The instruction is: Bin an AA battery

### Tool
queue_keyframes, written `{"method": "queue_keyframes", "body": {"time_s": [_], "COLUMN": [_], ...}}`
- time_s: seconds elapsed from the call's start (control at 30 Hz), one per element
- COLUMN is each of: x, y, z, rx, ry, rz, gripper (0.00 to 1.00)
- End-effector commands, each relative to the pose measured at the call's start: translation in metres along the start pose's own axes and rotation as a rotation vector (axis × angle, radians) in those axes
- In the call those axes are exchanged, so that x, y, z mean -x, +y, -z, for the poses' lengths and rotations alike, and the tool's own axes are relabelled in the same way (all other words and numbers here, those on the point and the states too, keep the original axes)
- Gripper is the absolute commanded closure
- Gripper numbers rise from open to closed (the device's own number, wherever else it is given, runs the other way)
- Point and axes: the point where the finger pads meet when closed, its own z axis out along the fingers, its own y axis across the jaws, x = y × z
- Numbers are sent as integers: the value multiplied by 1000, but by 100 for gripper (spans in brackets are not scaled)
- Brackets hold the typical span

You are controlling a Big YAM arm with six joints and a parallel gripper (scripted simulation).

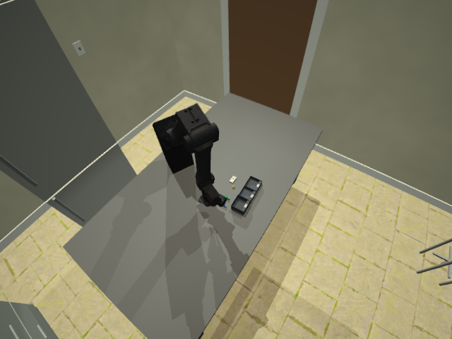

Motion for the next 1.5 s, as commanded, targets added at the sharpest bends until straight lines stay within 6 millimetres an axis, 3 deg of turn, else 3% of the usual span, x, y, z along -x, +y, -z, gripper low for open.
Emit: {"method": "queue_keyframes", "body": {"time_s": [0.0, 0.1, 0.13, 1.47], "x": [-11, -16, -3, 5], "y": [4, 6, 1, 7], "z": [4, 0, 3, 0], "rx": [7, 14, 2, 9], "ry": [23, 38, 5, 4], "rz": [-9, -8, -2, -1], "gripper": [91, 91, 91, 91]}}
